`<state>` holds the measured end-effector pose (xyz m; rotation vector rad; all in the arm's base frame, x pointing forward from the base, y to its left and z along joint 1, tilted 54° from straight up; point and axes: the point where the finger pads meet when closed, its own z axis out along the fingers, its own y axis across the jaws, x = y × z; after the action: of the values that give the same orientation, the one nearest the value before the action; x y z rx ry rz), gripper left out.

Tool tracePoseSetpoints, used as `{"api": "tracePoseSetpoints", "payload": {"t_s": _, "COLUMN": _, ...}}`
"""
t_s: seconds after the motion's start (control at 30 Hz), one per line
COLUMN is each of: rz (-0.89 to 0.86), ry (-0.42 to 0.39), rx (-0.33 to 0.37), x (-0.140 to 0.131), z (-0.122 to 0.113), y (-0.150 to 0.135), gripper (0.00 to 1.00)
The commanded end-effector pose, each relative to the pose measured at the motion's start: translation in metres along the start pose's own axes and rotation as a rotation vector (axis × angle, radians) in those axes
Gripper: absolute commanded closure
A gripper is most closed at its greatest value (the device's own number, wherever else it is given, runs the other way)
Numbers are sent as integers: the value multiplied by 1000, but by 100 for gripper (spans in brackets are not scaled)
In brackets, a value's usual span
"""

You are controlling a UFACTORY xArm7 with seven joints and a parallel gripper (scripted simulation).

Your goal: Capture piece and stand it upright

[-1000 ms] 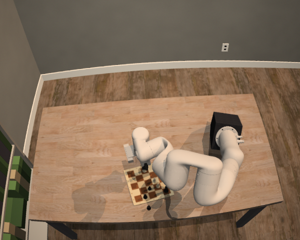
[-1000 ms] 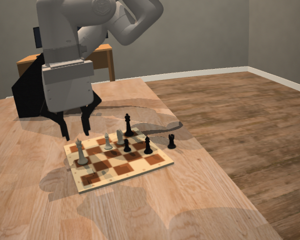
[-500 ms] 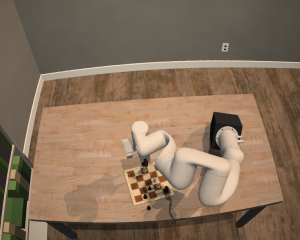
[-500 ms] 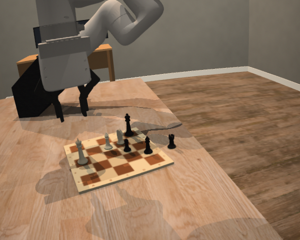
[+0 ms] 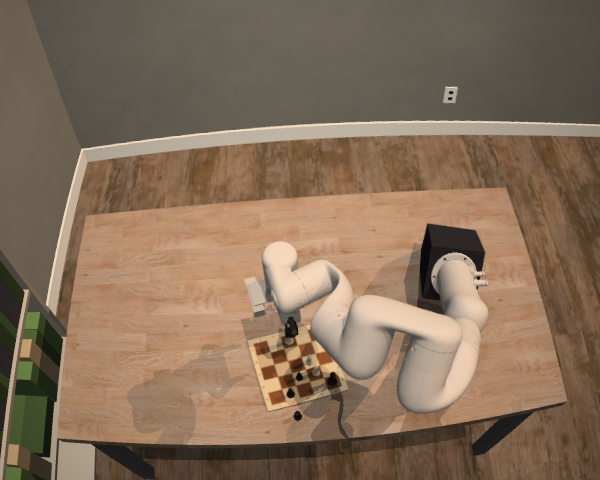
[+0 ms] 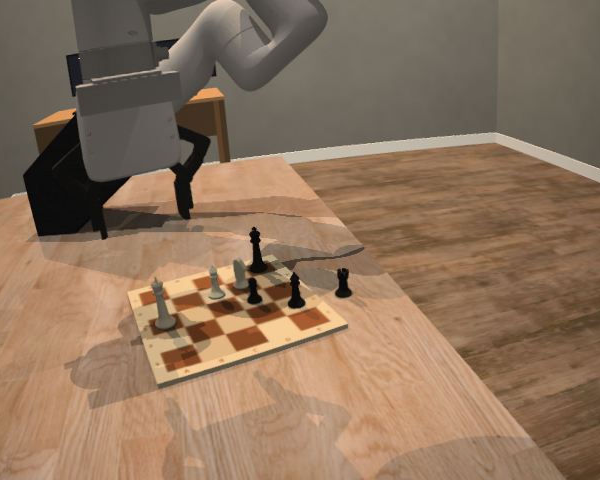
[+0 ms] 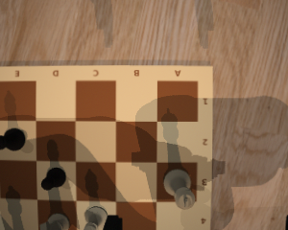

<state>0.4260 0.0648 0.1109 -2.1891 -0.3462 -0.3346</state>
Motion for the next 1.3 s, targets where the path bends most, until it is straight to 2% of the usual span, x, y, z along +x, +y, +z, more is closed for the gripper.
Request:
{"api": "tracePoseSetpoints", "payload": {"t_s": 0.0, "rz": 0, "ry": 4, "rx": -3, "x": 1, "z": -2, "y": 1, "gripper": 0}}
{"api": "tracePoseSetpoints", "payload": {"t_s": 0.47, "rz": 0, "ry": 4, "rx": -3, "x": 1, "z": -11, "y": 1, "gripper": 0}}
{"api": "tracePoseSetpoints", "payload": {"t_s": 0.93, "rz": 0, "ry": 4, "rx": -3, "x": 1, "z": -54, "y": 1, "gripper": 0}}
{"api": "tracePoseSetpoints", "payload": {"t_s": 1.27, "rz": 0, "ry": 4, "rx": -3, "x": 1, "z": -58, "y": 1, "gripper": 0}}
